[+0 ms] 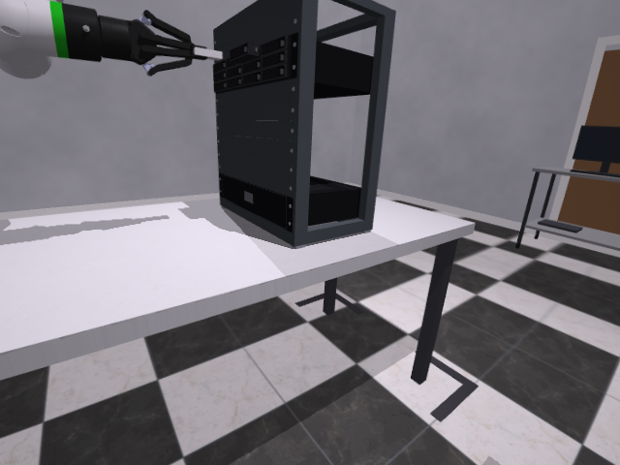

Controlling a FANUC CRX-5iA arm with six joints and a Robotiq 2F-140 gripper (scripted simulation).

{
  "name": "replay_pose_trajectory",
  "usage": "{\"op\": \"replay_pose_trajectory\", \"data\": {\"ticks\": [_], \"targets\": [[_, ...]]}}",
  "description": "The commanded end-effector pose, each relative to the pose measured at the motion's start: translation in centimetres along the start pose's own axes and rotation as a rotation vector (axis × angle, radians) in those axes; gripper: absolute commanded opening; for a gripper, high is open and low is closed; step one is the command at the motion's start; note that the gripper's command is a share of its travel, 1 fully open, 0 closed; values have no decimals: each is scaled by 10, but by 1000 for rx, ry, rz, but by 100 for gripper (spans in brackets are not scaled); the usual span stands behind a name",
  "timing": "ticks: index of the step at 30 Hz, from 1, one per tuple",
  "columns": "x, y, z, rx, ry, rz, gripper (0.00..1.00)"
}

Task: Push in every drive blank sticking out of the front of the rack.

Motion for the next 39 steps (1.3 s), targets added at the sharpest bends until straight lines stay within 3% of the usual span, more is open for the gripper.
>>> {"op": "replay_pose_trajectory", "data": {"ticks": [1,9,16,39], "targets": [[-16,-2,0,1,0,0,10],[-18,-2,8,1,0,0,10],[-18,-2,39,1,0,0,10],[-18,-2,39,1,0,0,10]]}}
Point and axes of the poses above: the point where the finger pads meet when closed, its own z axis out along the fingers, its own x axis across the jaws, y = z × x, the point moved 9 cm from there along -z, back along the fingers, and after that the axes turned 5 degrees about -z, right-handed, at the moved point
